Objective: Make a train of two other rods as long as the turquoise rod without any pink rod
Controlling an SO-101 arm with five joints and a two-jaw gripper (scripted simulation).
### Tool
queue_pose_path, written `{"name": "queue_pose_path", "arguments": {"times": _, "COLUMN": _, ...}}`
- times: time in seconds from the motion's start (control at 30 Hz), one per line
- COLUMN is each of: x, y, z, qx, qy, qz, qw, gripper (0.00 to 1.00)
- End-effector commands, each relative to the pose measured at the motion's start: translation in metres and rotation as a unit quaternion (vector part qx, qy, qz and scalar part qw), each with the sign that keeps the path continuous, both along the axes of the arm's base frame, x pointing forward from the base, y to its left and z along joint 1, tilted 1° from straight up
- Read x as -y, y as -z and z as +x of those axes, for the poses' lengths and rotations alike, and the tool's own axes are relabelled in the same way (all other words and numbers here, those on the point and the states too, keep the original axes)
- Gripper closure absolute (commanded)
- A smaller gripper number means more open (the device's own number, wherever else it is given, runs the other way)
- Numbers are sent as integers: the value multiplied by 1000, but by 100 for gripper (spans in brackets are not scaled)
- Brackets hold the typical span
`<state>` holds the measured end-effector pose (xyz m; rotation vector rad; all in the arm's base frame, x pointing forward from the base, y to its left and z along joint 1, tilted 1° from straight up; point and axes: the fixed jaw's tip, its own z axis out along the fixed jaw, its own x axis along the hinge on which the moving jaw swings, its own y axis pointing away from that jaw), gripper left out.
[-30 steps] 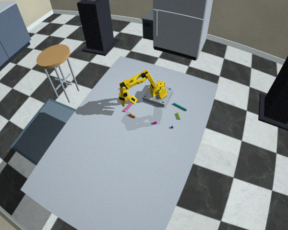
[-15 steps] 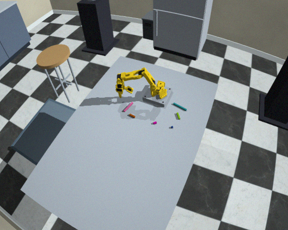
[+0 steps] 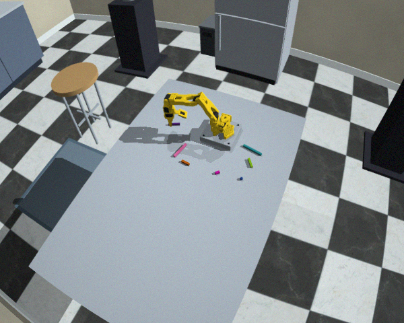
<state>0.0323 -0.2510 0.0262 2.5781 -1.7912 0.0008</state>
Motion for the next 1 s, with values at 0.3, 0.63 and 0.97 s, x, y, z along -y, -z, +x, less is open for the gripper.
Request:
{"name": "queue_pose_path", "arguments": {"times": 0.3, "x": 7, "y": 3, "z": -31, "qx": 0, "qy": -33, "qz": 12, "qw": 999, "gripper": 81}}
{"name": "queue_pose_path", "arguments": {"times": 0.63, "x": 7, "y": 3, "z": -34, "qx": 1, "qy": -36, "qz": 12, "qw": 999, "gripper": 81}}
{"name": "queue_pose_path", "arguments": {"times": 0.97, "x": 7, "y": 3, "z": -34, "qx": 1, "qy": -36, "qz": 12, "qw": 999, "gripper": 81}}
